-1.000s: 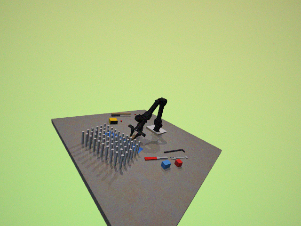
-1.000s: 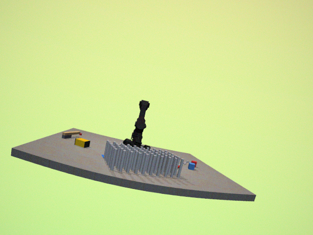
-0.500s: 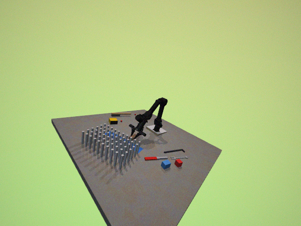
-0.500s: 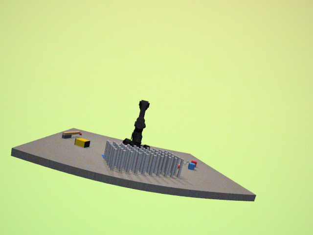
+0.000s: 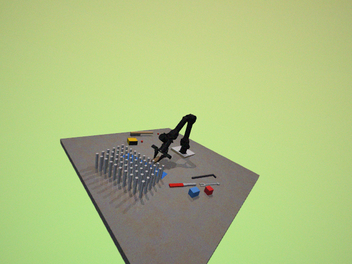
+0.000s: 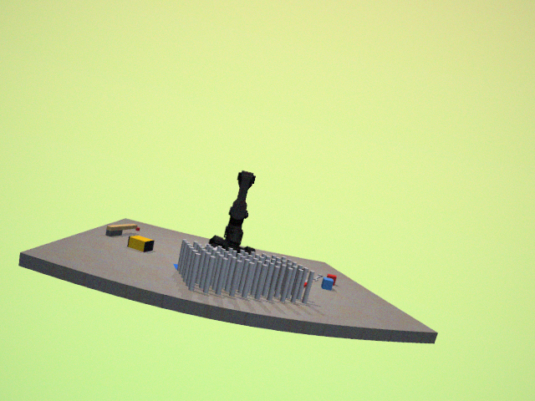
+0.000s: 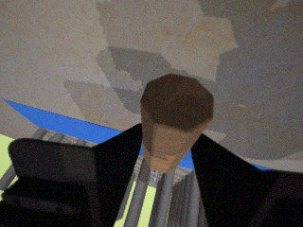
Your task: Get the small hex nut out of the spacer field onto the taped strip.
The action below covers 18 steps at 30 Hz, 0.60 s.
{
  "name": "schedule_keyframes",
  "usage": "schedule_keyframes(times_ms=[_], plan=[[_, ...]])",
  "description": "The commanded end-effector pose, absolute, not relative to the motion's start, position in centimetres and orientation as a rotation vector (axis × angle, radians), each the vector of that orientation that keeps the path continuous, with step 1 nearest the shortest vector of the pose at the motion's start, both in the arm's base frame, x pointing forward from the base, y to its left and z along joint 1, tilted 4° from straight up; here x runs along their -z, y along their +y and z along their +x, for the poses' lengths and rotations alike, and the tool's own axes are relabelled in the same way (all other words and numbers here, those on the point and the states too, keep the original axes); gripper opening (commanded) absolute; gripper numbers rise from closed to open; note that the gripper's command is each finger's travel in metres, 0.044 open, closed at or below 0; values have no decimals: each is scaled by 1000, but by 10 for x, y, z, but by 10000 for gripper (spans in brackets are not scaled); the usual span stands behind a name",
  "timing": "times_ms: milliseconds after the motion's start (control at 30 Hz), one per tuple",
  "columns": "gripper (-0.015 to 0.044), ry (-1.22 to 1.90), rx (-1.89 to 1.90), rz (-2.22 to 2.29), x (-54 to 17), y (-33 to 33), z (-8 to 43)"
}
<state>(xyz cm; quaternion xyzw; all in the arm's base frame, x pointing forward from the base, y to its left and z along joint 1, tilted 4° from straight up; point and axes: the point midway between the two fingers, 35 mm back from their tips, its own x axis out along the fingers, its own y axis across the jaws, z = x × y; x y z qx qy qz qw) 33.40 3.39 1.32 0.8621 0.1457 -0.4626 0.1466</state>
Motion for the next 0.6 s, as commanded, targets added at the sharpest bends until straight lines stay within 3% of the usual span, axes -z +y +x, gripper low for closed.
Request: schedule_keyframes(times_ms=[0, 567], plan=[[0, 427, 1328, 2480, -13, 33, 330], [0, 427, 1329, 2479, -13, 29, 320]])
